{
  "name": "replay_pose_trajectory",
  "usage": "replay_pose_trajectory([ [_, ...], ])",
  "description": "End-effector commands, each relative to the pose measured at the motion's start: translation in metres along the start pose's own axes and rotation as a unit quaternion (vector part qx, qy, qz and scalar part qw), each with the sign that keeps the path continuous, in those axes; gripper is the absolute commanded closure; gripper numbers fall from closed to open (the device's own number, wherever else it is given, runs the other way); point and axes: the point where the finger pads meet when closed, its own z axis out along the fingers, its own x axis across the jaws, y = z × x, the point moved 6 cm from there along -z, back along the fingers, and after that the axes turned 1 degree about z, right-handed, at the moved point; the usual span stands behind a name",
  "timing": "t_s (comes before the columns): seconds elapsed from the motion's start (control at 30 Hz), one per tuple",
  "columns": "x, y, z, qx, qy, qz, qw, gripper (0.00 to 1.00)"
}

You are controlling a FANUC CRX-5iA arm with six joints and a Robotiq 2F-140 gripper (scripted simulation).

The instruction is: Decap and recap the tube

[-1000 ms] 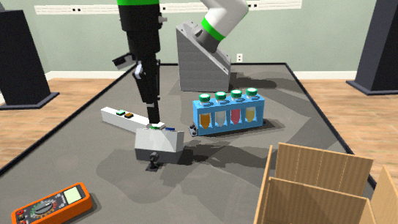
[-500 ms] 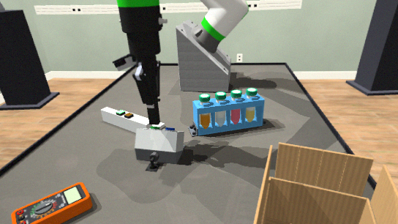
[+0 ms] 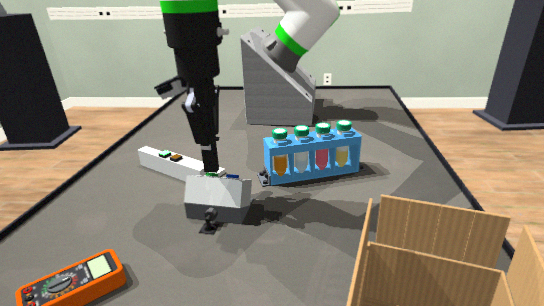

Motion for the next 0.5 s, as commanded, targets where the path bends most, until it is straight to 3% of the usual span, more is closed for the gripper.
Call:
replay_pose_trajectory([
  [0.0,-0.0005,-0.0002,-0.0010,0.000,-0.001,0.000,1.000,0.90],
  [0.47,-0.0005,-0.0002,0.0036,0.000,-0.001,0.000,1.000,0.90],
])
